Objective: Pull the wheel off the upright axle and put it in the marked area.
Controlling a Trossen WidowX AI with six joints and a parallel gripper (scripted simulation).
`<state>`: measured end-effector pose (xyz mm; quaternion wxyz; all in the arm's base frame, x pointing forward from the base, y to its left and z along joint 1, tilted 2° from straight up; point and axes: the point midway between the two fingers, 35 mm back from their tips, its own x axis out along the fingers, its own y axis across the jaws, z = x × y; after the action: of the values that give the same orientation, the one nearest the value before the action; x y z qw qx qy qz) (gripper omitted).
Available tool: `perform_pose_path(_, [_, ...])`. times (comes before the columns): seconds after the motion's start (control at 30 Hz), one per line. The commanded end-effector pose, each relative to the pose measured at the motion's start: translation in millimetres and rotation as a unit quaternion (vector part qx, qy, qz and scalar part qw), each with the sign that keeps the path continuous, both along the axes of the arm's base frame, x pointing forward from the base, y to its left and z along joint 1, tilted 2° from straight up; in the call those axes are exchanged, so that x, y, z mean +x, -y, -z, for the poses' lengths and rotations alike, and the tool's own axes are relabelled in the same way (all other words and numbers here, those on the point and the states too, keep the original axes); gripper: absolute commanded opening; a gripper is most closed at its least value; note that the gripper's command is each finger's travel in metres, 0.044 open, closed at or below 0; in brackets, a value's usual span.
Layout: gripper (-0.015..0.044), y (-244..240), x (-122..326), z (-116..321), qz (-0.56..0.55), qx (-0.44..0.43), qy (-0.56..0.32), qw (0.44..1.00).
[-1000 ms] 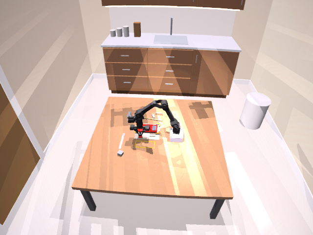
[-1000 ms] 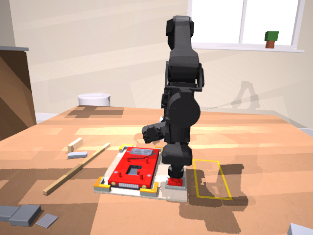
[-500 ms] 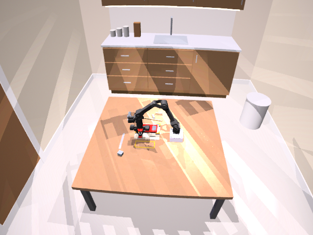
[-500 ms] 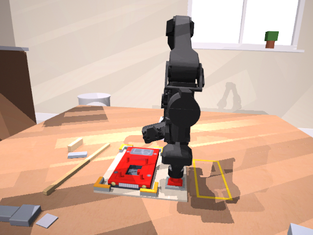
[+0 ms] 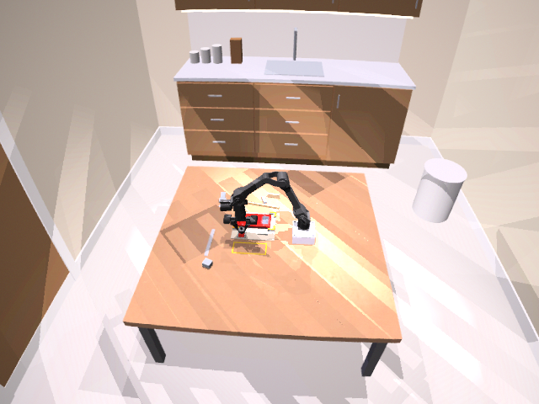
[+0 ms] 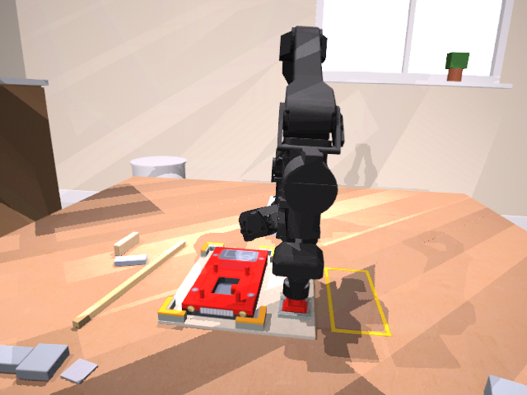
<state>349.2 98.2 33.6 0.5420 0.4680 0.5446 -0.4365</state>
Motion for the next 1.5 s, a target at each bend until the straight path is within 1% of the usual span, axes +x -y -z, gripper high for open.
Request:
perform_pose_path(0.0, [0.0,0.9,-1.7,-11.1,0.001,0.001,0.002,1.0])
perform_pose_path(1.47, [0.0,1.5,-2.4,-25.6,0.002,0.002,0.003,1.0])
